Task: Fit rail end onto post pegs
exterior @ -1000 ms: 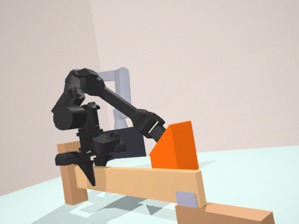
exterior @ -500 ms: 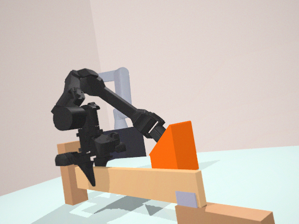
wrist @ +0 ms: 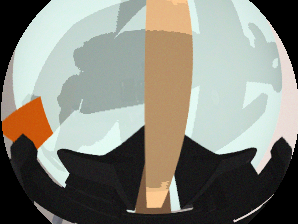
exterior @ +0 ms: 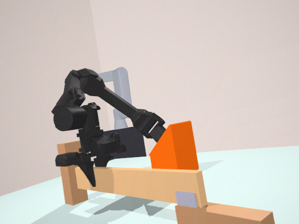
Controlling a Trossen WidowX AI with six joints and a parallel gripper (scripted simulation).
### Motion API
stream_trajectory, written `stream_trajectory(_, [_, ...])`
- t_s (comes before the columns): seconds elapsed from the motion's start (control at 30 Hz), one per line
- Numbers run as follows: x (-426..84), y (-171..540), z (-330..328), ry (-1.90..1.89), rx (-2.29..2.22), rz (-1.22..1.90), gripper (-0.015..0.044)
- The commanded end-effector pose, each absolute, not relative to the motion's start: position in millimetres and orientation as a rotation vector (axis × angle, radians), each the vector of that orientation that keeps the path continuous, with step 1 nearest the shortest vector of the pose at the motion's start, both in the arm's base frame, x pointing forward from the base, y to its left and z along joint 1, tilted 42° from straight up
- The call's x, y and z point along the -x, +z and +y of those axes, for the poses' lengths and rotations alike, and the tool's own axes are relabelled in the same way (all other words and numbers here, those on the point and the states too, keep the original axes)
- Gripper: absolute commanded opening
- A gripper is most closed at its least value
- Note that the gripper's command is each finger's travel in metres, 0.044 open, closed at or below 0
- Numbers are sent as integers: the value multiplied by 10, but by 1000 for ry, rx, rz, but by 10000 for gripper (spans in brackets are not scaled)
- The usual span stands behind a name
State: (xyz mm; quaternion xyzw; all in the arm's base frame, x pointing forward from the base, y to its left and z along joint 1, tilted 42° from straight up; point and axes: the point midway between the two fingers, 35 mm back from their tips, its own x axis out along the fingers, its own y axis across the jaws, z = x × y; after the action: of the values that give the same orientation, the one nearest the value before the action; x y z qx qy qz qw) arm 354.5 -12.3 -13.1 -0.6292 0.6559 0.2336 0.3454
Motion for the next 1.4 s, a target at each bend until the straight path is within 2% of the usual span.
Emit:
stream_trajectory(0.0, [-3547, -126, -109, 603, 1634, 1701, 0])
stream_trajectory(1.37, [-3542, -66, -149, 603, 1634, 1702, 0])
